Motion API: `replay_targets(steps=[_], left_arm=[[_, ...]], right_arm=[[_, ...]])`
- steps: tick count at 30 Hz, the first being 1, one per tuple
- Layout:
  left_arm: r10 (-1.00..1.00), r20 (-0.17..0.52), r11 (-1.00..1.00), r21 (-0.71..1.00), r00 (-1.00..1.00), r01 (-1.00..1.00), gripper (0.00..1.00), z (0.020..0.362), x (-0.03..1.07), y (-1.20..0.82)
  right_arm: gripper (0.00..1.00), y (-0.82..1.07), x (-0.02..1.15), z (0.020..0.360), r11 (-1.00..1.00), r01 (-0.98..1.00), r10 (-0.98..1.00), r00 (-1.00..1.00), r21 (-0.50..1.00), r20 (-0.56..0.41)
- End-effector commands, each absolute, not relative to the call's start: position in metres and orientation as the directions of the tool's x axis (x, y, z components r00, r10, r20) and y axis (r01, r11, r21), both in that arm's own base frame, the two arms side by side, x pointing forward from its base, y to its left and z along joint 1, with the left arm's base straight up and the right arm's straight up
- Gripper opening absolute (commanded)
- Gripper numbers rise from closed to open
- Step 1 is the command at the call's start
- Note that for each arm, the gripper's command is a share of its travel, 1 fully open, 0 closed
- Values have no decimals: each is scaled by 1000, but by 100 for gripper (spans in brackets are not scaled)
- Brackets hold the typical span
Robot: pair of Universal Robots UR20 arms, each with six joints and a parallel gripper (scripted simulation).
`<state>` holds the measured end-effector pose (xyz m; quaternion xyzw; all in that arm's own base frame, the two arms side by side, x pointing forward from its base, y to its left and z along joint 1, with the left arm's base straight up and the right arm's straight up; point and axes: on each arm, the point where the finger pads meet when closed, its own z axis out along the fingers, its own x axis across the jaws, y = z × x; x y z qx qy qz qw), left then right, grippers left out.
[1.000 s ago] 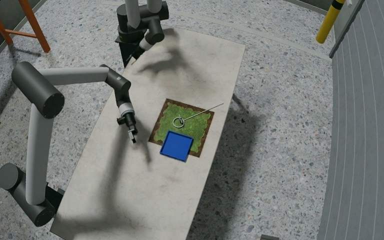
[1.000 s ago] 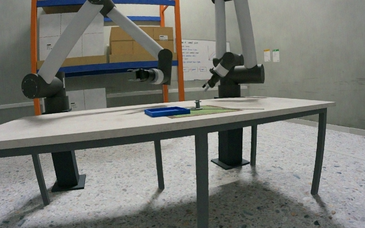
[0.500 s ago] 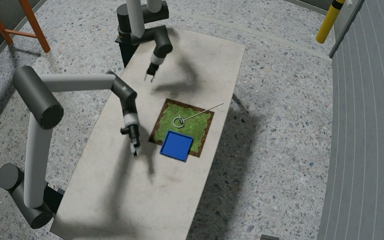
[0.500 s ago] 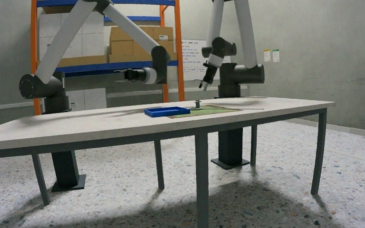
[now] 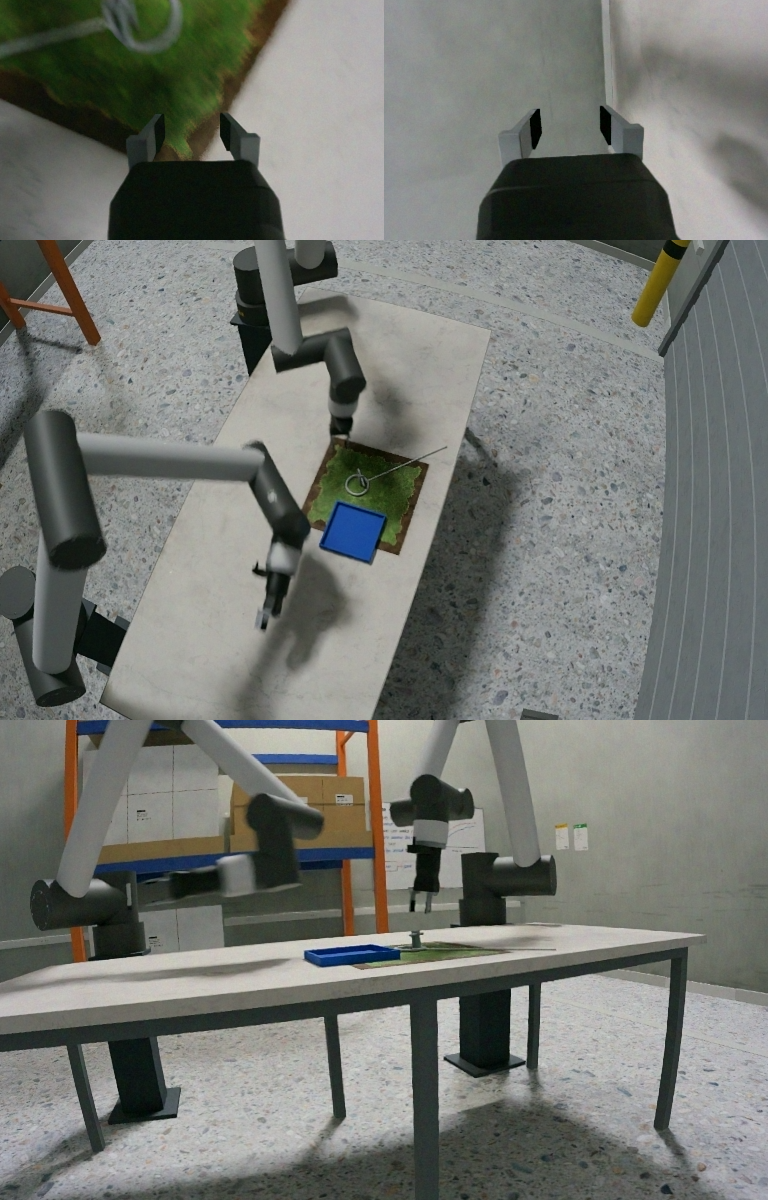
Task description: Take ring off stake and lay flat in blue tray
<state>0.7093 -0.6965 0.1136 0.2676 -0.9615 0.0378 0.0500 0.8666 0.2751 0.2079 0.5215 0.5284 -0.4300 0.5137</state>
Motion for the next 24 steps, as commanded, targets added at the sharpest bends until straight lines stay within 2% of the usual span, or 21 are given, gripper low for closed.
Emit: replay_targets(steps=[1, 4, 12, 14, 24], left_arm=[[-576, 25, 817, -10, -817, -576, 100, 112, 793, -750], [-592, 1, 806, -3, -806, -592, 100, 112, 812, -761], [-592, 0, 806, -3, -806, -592, 100, 112, 812, -762], [-592, 0, 806, -3, -806, -592, 100, 112, 812, -762], [-592, 0, 806, -3, -806, -592, 100, 112, 812, -762]], right_arm=[[100, 177, 880, 202, -72, 996, 159, 71, 60, -985], [100, 114, 880, 197, -166, 985, 191, 78, 46, -979], [100, -50, 860, 181, -396, 918, 279, 125, 4, -952], [100, -50, 860, 181, -396, 918, 279, 125, 4, -952], [100, -270, 789, 158, -658, 750, 393, 265, -69, -880]])
